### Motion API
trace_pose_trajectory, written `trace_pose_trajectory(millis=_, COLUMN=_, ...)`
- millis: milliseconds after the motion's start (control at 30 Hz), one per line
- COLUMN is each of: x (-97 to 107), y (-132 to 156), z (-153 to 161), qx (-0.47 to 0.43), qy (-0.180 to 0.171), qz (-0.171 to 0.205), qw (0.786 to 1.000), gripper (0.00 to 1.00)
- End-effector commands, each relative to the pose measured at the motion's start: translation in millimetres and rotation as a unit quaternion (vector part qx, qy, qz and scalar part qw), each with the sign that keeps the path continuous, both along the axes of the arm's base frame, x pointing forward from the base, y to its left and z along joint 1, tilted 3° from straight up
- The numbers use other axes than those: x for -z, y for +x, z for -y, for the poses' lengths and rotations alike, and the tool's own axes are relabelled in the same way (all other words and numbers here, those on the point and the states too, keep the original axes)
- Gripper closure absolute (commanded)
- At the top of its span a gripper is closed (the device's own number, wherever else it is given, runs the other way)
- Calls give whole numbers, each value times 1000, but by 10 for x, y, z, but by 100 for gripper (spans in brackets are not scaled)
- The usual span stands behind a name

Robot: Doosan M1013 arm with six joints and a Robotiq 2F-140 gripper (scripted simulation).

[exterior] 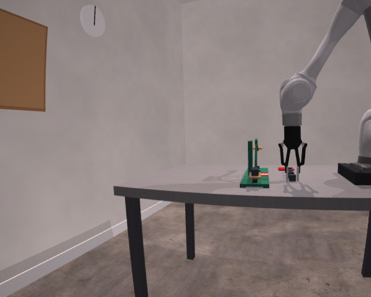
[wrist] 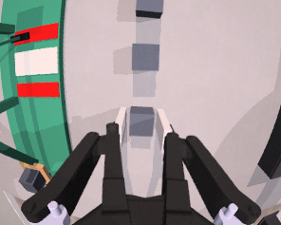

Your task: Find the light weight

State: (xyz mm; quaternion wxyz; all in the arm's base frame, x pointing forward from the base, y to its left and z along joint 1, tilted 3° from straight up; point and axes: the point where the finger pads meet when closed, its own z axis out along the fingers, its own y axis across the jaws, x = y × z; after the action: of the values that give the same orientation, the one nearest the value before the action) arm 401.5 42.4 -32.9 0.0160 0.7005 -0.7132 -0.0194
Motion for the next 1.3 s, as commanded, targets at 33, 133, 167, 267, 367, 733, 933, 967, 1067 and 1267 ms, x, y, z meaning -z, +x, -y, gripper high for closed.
trace_pose_trajectory(millis=33, x=0, y=0, z=-1, qx=0, qy=0, qz=0, qw=1000, gripper=65)
trace_pose_trajectory(millis=133, x=0, y=0, z=-1, qx=0, qy=0, qz=0, qw=1000, gripper=65)
trace_pose_trajectory(millis=167, x=0, y=0, z=-1, qx=0, qy=0, qz=0, qw=1000, gripper=76)
trace_pose_trajectory(millis=267, x=0, y=0, z=-1, qx=0, qy=0, qz=0, qw=1000, gripper=76)
trace_pose_trajectory(millis=367, x=0, y=0, z=-1, qx=0, qy=0, qz=0, qw=1000, gripper=76)
trace_pose_trajectory(millis=733, x=0, y=0, z=-1, qx=0, qy=0, qz=0, qw=1000, gripper=76)
trace_pose_trajectory(millis=933, x=0, y=0, z=-1, qx=0, qy=0, qz=0, qw=1000, gripper=76)
trace_pose_trajectory(millis=967, x=0, y=0, z=-1, qx=0, qy=0, qz=0, qw=1000, gripper=76)
trace_pose_trajectory(millis=1067, x=0, y=0, z=-1, qx=0, qy=0, qz=0, qw=1000, gripper=76)
trace_pose_trajectory(millis=1267, x=0, y=0, z=-1, qx=0, qy=0, qz=0, qw=1000, gripper=76)
